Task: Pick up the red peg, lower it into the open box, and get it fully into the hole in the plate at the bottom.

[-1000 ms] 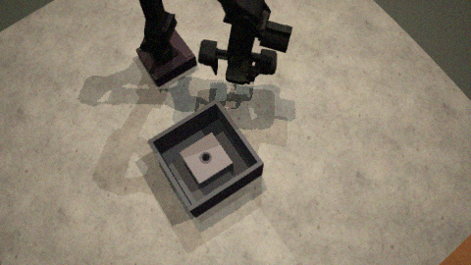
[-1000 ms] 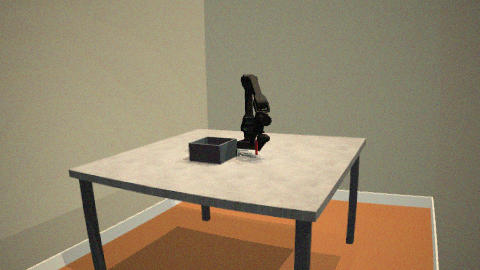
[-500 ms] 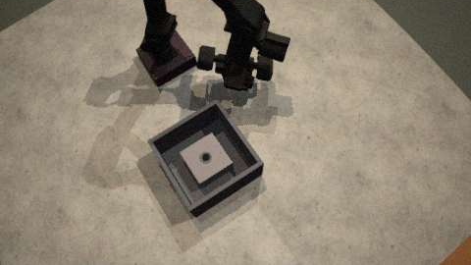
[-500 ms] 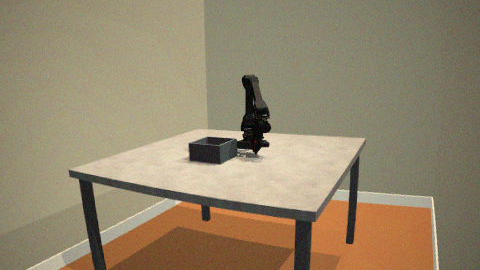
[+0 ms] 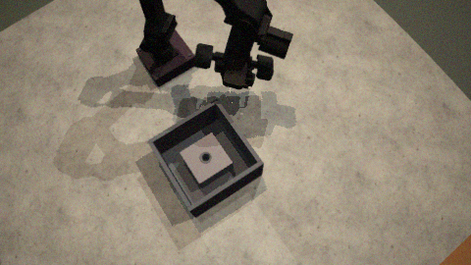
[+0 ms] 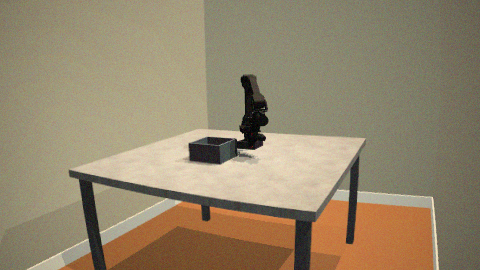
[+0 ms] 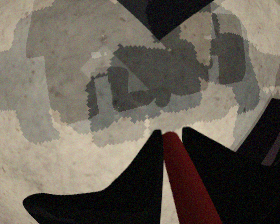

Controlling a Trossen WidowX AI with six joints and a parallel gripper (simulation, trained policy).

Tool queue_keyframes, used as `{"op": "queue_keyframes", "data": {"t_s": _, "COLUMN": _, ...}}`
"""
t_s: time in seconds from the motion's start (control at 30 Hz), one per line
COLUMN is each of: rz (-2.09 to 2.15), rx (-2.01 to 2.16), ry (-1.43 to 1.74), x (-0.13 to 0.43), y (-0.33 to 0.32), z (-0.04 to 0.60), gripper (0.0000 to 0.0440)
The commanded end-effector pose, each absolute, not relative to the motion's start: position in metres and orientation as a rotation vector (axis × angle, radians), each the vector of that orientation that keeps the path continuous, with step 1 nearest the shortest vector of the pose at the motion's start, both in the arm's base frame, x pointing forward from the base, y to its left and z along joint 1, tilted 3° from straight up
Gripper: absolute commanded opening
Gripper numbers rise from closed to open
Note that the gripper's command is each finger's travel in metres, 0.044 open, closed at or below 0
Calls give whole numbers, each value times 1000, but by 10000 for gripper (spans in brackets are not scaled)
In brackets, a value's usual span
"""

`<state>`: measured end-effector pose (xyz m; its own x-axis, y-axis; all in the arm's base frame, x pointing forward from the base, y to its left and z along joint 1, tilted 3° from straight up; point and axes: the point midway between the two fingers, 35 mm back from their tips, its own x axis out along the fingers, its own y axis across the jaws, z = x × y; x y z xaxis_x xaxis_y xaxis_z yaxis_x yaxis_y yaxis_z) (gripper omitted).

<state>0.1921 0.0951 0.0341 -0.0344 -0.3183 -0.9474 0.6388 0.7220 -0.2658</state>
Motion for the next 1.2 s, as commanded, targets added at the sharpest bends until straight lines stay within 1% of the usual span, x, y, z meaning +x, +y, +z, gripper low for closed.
{"op": "queue_keyframes", "data": {"t_s": 0.0, "rz": -776, "rx": 301, "ry": 1368, "x": 203, "y": 93, "z": 54, "gripper": 0}}
{"op": "queue_keyframes", "data": {"t_s": 0.27, "rz": -811, "rx": 357, "ry": 1280, "x": 225, "y": 79, "z": 94, "gripper": 0}}
{"op": "queue_keyframes", "data": {"t_s": 0.57, "rz": -886, "rx": 442, "ry": 1190, "x": 251, "y": 50, "z": 114, "gripper": 0}}
{"op": "queue_keyframes", "data": {"t_s": 0.83, "rz": -942, "rx": 501, "ry": 1137, "x": 274, "y": 18, "z": 120, "gripper": 0}}
{"op": "queue_keyframes", "data": {"t_s": 1.17, "rz": -965, "rx": 535, "ry": 1115, "x": 301, "y": -24, "z": 111, "gripper": 0}}
